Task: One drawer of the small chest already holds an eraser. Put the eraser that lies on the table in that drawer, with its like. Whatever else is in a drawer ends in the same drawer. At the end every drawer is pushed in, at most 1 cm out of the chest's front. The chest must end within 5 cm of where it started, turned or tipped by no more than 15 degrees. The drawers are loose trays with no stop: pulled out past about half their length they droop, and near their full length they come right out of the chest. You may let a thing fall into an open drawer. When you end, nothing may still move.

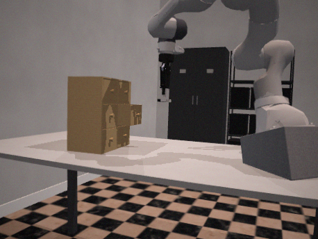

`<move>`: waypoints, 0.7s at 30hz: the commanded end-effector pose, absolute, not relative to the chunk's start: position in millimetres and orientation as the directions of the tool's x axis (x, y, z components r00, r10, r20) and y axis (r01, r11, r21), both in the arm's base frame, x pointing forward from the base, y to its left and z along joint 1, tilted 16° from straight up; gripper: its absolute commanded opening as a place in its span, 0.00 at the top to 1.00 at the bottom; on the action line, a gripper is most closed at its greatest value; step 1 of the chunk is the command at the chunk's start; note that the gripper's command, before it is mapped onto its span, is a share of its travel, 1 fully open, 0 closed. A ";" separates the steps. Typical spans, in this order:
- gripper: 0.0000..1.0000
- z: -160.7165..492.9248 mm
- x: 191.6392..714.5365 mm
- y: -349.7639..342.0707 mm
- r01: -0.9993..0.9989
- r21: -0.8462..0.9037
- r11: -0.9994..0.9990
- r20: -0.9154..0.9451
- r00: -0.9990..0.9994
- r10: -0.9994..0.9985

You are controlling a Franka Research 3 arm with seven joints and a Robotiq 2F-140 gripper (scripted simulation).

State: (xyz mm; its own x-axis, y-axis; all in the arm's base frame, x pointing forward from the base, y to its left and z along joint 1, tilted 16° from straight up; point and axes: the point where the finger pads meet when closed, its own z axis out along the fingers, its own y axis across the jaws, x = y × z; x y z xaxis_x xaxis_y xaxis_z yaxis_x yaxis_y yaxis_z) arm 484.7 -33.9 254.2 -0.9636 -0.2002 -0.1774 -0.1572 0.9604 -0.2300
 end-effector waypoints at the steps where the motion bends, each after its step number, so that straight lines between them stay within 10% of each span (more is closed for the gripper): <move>1: 0.89 260.1 478.2 -29.8 -0.141 -0.219 0.965 -0.166 -0.970 -0.179; 21: 0.89 286.5 507.5 9.2 -0.275 -0.159 0.948 -0.374 -0.872 -0.316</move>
